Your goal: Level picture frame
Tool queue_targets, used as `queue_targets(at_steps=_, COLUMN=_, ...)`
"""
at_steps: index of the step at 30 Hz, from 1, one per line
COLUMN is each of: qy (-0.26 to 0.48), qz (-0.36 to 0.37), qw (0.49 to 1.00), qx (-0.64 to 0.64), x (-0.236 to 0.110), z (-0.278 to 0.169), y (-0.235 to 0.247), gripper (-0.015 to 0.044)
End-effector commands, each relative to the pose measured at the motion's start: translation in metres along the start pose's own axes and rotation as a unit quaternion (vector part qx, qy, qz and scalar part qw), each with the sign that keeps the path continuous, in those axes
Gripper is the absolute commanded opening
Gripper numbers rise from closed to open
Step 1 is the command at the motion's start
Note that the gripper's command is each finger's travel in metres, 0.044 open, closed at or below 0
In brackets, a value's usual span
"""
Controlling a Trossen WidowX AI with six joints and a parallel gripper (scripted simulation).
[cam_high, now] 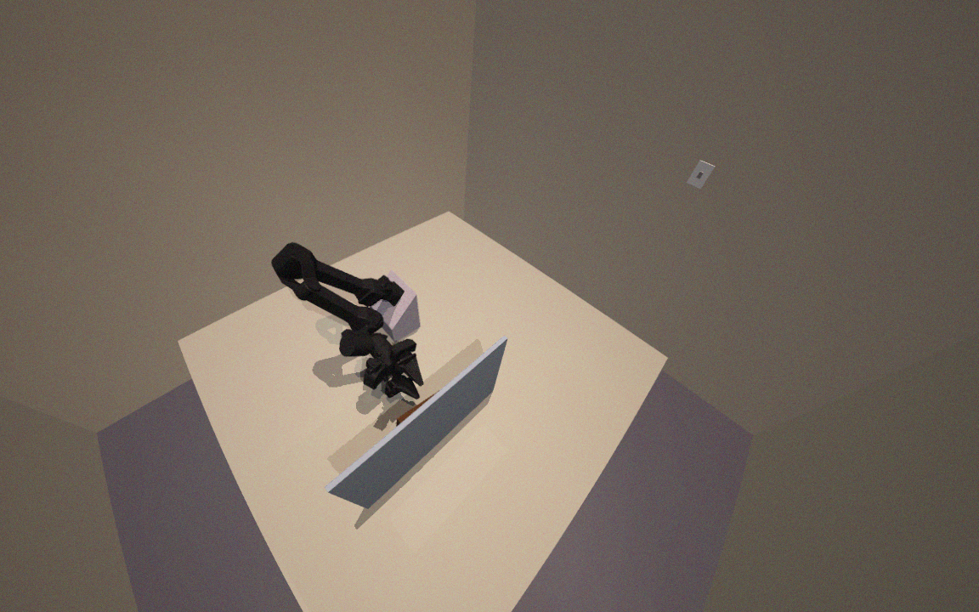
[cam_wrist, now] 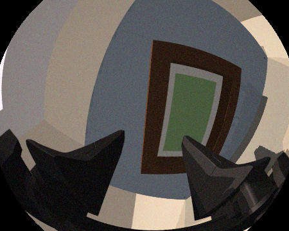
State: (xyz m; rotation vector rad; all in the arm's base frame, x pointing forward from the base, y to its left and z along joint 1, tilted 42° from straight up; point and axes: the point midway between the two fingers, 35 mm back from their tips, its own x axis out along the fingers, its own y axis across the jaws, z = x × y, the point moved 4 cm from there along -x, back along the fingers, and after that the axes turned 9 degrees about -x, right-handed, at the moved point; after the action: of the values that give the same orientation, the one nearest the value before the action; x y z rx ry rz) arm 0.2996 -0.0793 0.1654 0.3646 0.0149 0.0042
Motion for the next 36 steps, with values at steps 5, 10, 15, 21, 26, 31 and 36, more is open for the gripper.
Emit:
queue_targets(at_steps=5, qy=-0.002, qz=0.000, qw=1.000, qx=0.002, x=0.002, z=0.001, y=0.000, gripper=0.0260)
queue_targets(at_steps=10, qy=-0.002, qz=0.001, qw=1.000, qx=0.002, x=0.007, z=0.001, y=0.000, gripper=0.0260)
queue_targets(at_steps=15, qy=-0.002, qz=0.001, qw=1.000, qx=0.002, x=0.015, z=0.002, y=0.000, gripper=0.0260)
queue_targets(at_steps=21, qy=-0.003, qz=0.001, qw=1.000, qx=0.002, x=0.024, z=0.002, y=0.000, gripper=0.0260)
queue_targets(at_steps=26, qy=-0.003, qz=0.001, qw=1.000, qx=0.002, x=0.032, z=0.002, y=0.000, gripper=0.0260)
queue_targets(at_steps=31, qy=-0.003, qz=0.001, qw=1.000, qx=0.002, x=0.040, z=0.002, y=0.001, gripper=0.0260)
queue_targets(at_steps=36, qy=-0.003, qz=0.001, qw=1.000, qx=0.002, x=0.041, z=0.001, y=0.001, gripper=0.0260)
